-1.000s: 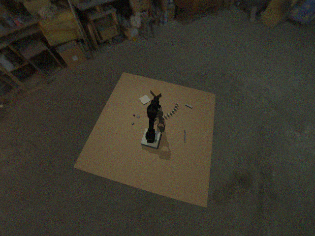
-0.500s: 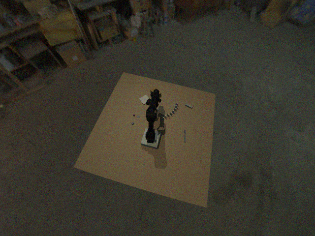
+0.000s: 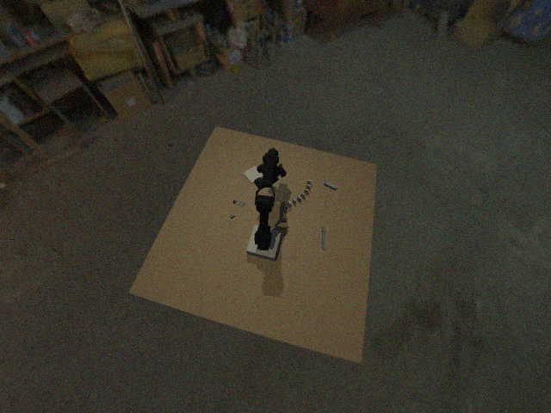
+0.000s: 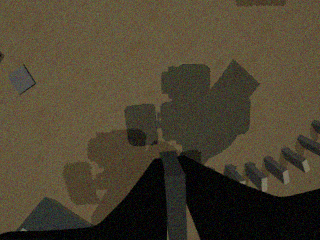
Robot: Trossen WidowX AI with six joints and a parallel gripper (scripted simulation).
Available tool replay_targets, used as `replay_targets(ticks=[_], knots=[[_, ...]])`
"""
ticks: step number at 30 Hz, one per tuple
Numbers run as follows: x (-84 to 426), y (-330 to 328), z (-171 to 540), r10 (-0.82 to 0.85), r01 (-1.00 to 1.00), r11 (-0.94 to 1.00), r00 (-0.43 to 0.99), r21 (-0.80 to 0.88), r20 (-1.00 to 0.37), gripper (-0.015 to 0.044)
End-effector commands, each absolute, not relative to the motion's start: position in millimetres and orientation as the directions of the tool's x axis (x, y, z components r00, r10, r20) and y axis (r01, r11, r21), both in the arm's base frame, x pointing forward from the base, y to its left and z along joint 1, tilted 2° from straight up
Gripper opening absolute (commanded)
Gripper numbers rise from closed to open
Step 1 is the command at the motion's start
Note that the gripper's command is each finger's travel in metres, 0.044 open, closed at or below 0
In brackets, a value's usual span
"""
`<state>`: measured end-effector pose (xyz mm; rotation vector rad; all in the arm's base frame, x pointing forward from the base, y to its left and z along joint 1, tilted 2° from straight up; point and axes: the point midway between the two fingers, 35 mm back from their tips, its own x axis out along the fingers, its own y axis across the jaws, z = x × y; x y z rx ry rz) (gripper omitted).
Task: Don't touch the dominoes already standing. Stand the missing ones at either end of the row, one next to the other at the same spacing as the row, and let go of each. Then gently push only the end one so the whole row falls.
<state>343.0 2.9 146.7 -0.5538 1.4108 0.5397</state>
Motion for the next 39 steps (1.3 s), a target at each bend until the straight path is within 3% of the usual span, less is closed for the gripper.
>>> replay_targets(ticks=[1,7,14,30,39], knots=[[358,4,147,0.017,-0.279,0.960,0.079,-0.006,-0.997,0.0027],[376,8,148,0.017,0.284,0.958,0.080,0.039,-0.997,0.0027],[395,11,149,0.017,0.774,0.628,0.082,0.075,-0.996,0.0027],[396,11,148,0.015,0.782,0.618,0.085,0.076,-0.996,0.0027],[430,12,126,-0.097,0.699,0.709,0.231,0.096,-0.968,0.0027]])
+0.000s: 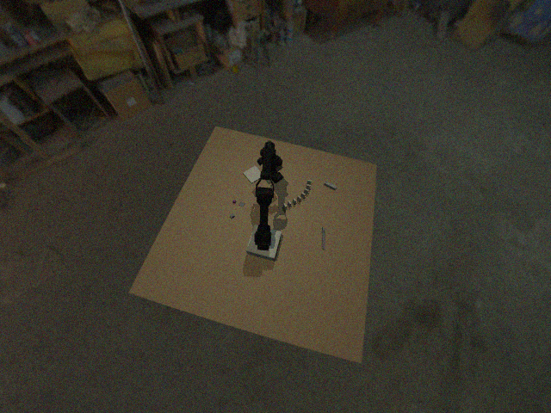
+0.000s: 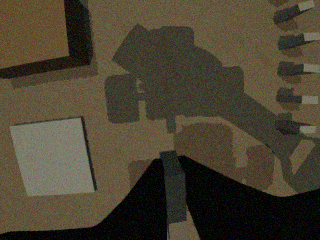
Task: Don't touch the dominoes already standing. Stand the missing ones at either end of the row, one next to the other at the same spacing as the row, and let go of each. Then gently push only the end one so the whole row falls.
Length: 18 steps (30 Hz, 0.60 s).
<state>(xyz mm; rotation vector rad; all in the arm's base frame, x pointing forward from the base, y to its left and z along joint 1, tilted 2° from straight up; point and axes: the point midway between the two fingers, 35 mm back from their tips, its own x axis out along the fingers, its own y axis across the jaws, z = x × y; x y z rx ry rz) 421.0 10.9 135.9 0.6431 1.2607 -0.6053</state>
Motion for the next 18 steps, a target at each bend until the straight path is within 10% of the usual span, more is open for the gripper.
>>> replay_targets(ticks=[1,18], knots=[[433,12,124,-0.110,0.689,0.718,0.249,0.096,-0.962,0.0027],[485,21,99,-0.294,0.554,0.830,0.524,0.058,-0.799,0.0027]])
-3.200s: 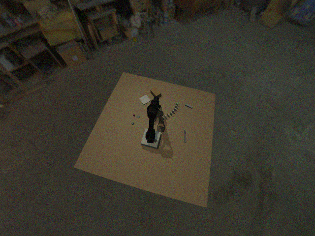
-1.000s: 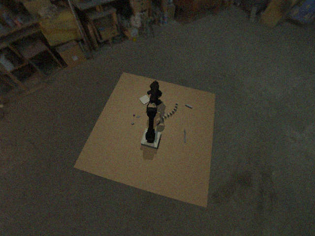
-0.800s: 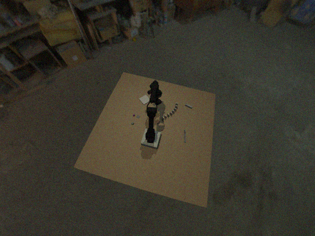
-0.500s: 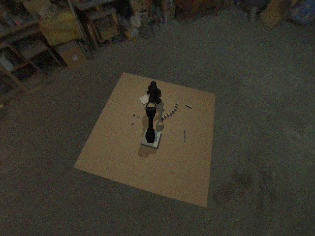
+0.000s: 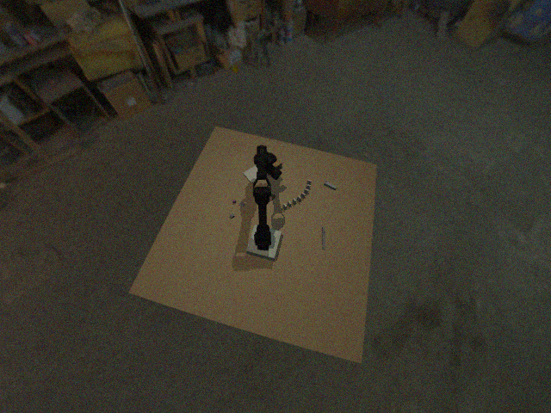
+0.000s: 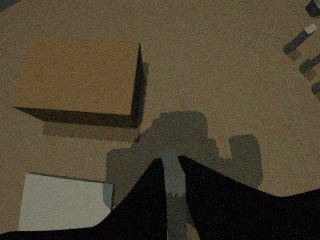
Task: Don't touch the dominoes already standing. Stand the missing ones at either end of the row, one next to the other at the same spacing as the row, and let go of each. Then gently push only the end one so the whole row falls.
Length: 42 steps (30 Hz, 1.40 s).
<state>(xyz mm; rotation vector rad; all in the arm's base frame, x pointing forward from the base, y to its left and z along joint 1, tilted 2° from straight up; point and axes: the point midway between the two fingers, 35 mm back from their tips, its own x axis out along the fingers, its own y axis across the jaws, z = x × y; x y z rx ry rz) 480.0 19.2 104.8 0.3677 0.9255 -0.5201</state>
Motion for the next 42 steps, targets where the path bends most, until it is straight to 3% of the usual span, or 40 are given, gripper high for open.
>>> replay_targets(ticks=[1,22,42], knots=[[488,22,98,-0.303,0.549,0.834,0.538,0.054,-0.786,0.0027],[507,39,96,-0.467,0.512,0.858,0.747,-0.038,-0.474,0.0027],[476,49,105,-0.604,0.605,0.794,0.777,-0.055,-0.180,0.0027]])
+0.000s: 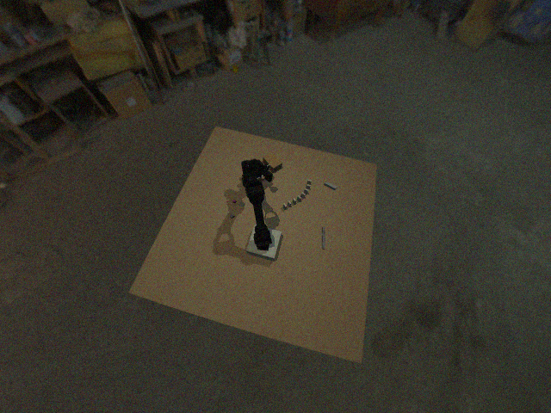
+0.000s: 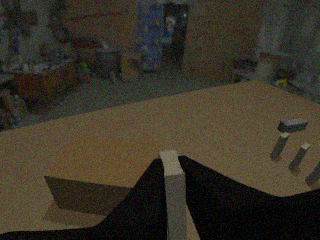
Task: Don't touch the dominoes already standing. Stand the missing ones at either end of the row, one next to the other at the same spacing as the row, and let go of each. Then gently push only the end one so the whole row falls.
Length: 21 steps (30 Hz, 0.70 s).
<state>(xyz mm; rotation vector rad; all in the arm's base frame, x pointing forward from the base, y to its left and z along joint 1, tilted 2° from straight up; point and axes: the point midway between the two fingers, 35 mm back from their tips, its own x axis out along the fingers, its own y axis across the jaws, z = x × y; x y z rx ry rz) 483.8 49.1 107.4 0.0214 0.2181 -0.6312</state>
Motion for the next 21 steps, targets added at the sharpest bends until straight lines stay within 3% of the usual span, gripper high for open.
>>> replay_targets(ticks=[1,21], knots=[[474,50,105,-0.610,0.611,0.790,0.775,-0.052,-0.168,0.0027],[404,45,109,-0.743,0.742,0.669,0.670,0.033,0.000,0.0027]])
